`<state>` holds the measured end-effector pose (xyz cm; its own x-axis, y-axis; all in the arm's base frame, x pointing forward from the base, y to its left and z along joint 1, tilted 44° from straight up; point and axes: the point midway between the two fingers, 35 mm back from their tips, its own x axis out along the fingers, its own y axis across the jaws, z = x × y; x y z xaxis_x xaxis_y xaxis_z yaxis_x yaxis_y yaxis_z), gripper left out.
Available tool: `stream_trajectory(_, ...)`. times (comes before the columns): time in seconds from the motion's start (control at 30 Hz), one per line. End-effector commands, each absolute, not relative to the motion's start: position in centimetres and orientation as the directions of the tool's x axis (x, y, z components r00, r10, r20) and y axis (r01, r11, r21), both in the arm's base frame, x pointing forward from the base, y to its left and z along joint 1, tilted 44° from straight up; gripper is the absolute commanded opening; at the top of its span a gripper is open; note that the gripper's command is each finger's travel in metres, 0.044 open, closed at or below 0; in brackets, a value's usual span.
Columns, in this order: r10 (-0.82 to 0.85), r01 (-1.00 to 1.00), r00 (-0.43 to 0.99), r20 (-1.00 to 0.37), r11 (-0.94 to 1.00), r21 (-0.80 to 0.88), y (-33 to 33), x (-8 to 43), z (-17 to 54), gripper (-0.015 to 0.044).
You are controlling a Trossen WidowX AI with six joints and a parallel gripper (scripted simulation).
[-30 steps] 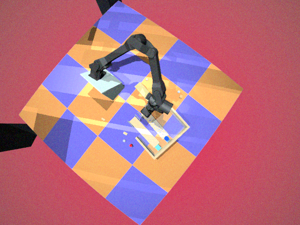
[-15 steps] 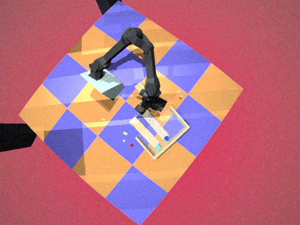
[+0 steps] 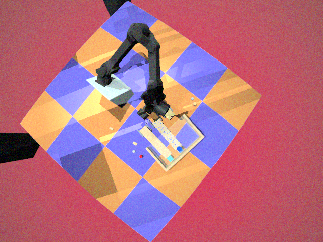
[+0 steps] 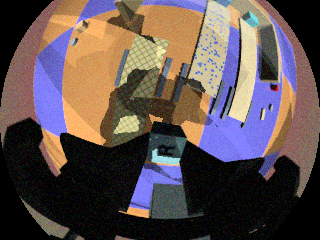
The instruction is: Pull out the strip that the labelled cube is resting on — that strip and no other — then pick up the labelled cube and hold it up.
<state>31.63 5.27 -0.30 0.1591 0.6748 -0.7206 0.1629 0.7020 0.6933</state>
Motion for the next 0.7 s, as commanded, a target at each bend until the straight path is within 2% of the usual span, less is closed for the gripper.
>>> stream_trajectory(0.0, 0.676, 0.155, 0.166, -0.718, 0.701, 0.696, 5.0, 31.1, 0.0, 0.0000)
stream_trajectory(0.2, 0.675, 0.155, 0.166, -0.719, 0.702, 0.695, 2.8, 30.6, 2.2, 0.0000)
stream_trajectory(0.67, 0.675, 0.155, 0.166, -0.719, 0.702, 0.695, 2.8, 30.6, 2.3, 0.0000)
